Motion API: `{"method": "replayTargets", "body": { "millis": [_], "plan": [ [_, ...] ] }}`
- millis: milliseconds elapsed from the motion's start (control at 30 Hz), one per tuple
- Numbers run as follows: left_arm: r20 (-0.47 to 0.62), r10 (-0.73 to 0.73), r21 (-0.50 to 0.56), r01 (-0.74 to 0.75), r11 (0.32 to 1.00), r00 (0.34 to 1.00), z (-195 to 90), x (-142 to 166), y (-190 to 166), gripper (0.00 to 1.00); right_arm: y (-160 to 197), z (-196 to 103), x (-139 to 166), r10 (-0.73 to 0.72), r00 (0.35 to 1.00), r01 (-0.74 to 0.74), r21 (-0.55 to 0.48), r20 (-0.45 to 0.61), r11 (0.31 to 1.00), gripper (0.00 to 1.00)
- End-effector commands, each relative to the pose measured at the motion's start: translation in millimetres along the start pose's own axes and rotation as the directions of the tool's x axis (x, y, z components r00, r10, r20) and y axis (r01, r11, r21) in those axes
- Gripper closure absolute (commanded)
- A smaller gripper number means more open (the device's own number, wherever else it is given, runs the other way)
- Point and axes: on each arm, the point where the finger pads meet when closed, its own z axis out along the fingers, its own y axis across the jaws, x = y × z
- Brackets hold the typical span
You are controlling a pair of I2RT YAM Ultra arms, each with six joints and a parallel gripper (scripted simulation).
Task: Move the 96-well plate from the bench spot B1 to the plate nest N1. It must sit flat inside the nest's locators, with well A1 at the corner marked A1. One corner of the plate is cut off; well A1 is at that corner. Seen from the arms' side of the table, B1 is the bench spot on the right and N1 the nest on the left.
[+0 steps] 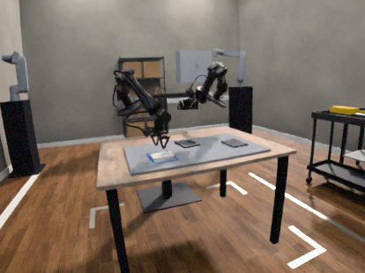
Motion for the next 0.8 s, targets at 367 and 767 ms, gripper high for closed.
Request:
{"method": "replayTargets", "body": {
  "millis": [367, 767],
  "plan": [
    [0.0, -0.002, 0.017, 0.002, 1.0, 1.0, -4, 0, -8, 0.0, 1, 0, 9, 0.17, 0.985, -0.169, 0.035, -0.038, 0.985, 0.0],
    [0.0, -0.002, 0.017, 0.002, 1.0, 1.0, -4, 0, -8, 0.0, 10, 17, 9, 0.176, 0.983, -0.176, 0.016, -0.046, 0.984, 0.0]
  ]
}}
